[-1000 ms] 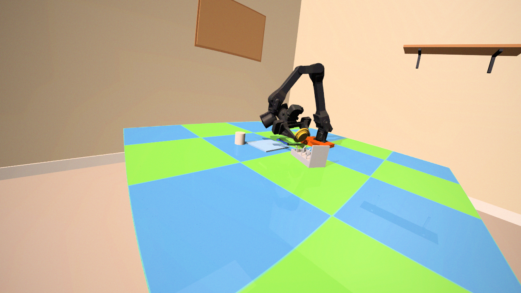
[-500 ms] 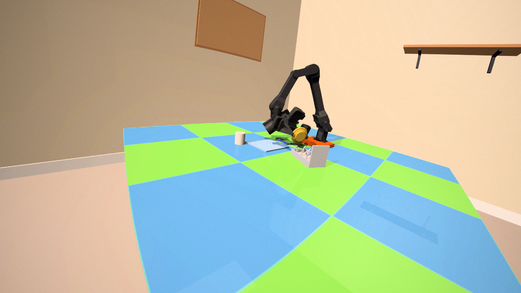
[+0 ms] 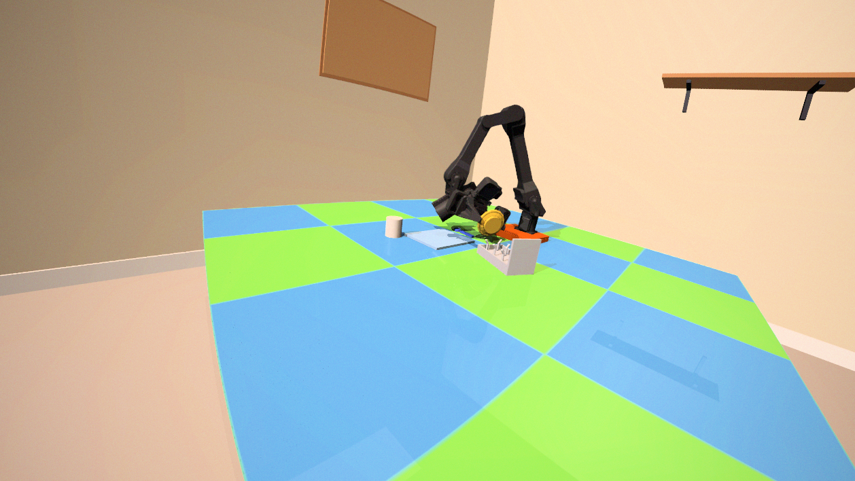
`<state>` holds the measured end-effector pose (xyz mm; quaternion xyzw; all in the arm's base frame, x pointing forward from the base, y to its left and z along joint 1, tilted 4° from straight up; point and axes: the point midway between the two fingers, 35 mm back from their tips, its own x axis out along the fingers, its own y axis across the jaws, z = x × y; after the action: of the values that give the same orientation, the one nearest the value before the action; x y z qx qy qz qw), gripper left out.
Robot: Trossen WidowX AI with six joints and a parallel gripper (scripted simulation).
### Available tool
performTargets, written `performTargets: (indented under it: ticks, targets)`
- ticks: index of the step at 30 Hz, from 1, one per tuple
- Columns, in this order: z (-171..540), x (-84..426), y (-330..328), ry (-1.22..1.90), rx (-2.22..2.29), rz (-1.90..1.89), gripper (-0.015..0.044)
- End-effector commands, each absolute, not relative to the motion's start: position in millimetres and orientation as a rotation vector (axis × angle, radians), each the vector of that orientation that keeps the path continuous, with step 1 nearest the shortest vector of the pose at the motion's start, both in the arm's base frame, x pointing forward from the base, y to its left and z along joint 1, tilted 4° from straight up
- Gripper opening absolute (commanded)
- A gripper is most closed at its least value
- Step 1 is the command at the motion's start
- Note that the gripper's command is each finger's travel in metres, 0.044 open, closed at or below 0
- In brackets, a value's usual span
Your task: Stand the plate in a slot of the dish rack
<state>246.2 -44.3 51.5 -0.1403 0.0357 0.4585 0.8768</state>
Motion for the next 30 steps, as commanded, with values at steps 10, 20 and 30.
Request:
performTargets:
  ticks: [10, 20, 30]
  targets:
    - [51.7, 255.6, -28.4, 0.076, -0.29, 0.961, 0.0]
    - [52.1, 261.5, -20.3, 0.077, -0.298, 0.963, 0.0]
    - [52.9, 267.9, -10.2, 0.079, -0.307, 0.965, 0.0]
